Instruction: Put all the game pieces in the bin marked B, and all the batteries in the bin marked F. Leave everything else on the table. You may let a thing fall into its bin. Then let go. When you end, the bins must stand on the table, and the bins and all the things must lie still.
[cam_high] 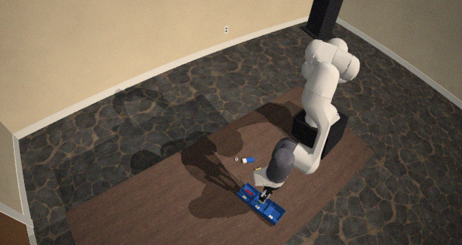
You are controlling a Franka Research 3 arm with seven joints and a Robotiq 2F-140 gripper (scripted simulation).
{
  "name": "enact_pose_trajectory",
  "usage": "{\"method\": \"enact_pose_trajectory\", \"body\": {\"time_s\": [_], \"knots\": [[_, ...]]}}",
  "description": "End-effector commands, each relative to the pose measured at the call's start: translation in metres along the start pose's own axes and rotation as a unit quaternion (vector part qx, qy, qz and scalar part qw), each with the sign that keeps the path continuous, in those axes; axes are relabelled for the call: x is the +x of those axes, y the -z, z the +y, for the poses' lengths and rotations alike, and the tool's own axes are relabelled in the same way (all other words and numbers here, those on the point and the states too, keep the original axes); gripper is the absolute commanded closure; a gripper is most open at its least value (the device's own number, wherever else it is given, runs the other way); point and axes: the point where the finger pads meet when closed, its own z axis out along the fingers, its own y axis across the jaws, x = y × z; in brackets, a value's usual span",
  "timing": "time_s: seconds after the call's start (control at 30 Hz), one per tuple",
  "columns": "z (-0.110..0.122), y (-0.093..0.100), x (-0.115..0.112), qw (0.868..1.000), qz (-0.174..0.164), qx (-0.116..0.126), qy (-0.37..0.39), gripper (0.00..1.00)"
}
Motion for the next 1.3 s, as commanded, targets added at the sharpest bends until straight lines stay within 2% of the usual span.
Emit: {"method": "enact_pose_trajectory", "body": {"time_s": [0.0, 0.6, 0.63, 1.1, 1.17, 1.27], "knots": [[0.002, -0.001, 0.001, 1.000, 0.001, -0.002, -0.002, 0.81], [0.003, -0.001, 0.003, 1.000, 0.001, -0.002, -0.002, 0.81], [0.003, 0.003, 0.003, 1.000, 0.001, -0.002, -0.002, 0.00], [0.003, 0.059, 0.003, 1.000, 0.001, -0.002, -0.002, 0.00], [0.003, 0.059, 0.003, 1.000, 0.001, -0.002, -0.002, 0.00], [0.003, 0.071, 0.003, 1.000, 0.001, -0.002, -0.002, 0.00]]}}
